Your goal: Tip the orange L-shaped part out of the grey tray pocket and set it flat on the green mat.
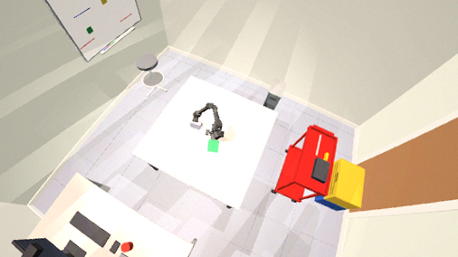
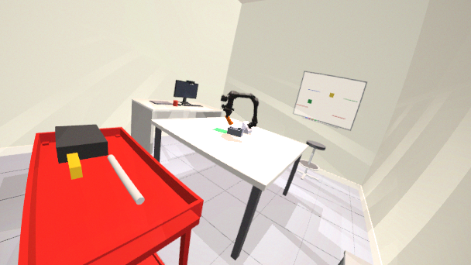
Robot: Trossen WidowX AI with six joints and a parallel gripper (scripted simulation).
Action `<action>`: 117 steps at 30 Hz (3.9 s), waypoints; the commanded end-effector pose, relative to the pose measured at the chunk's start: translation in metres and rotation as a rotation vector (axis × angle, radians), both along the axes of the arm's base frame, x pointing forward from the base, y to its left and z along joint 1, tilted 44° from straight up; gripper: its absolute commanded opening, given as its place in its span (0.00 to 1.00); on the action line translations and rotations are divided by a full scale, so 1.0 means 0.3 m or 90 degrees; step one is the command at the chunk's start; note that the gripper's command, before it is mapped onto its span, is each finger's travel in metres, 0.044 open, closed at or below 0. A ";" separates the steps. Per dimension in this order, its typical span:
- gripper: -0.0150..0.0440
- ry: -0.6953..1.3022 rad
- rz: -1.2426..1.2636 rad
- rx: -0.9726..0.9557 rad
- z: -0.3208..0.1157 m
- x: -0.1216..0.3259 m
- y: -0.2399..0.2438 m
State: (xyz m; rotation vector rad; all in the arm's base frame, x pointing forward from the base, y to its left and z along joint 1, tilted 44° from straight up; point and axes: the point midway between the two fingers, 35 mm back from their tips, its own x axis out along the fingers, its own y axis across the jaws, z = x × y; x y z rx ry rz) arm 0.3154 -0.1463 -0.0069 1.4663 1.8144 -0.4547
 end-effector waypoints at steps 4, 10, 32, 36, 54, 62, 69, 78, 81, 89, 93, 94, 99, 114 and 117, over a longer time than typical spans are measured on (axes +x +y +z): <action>0.25 -0.003 0.002 -0.005 -0.053 0.023 -0.065; 0.25 -0.004 0.002 -0.005 -0.096 0.040 -0.113; 0.25 -0.005 0.002 -0.006 -0.180 0.049 -0.108; 0.25 -0.005 0.002 -0.006 -0.196 0.048 -0.094; 0.25 -0.005 0.002 -0.005 -0.265 0.042 -0.030; 0.25 -0.005 0.002 -0.005 -0.296 0.040 -0.002; 0.25 -0.005 0.002 -0.004 -0.322 0.037 0.023; 0.25 -0.005 0.002 -0.004 -0.331 0.036 0.032; 0.25 -0.005 0.002 -0.004 -0.332 0.036 0.032; 0.25 -0.005 0.002 -0.004 -0.332 0.036 0.032; 0.25 -0.005 0.002 -0.004 -0.332 0.036 0.032; 0.25 -0.008 0.004 -0.008 -0.330 0.038 0.027; 0.48 -0.008 0.004 -0.008 -0.330 0.038 0.027; 0.93 -0.004 0.002 -0.006 -0.128 0.053 -0.156; 0.93 -0.009 -0.005 -0.009 -0.137 0.056 -0.151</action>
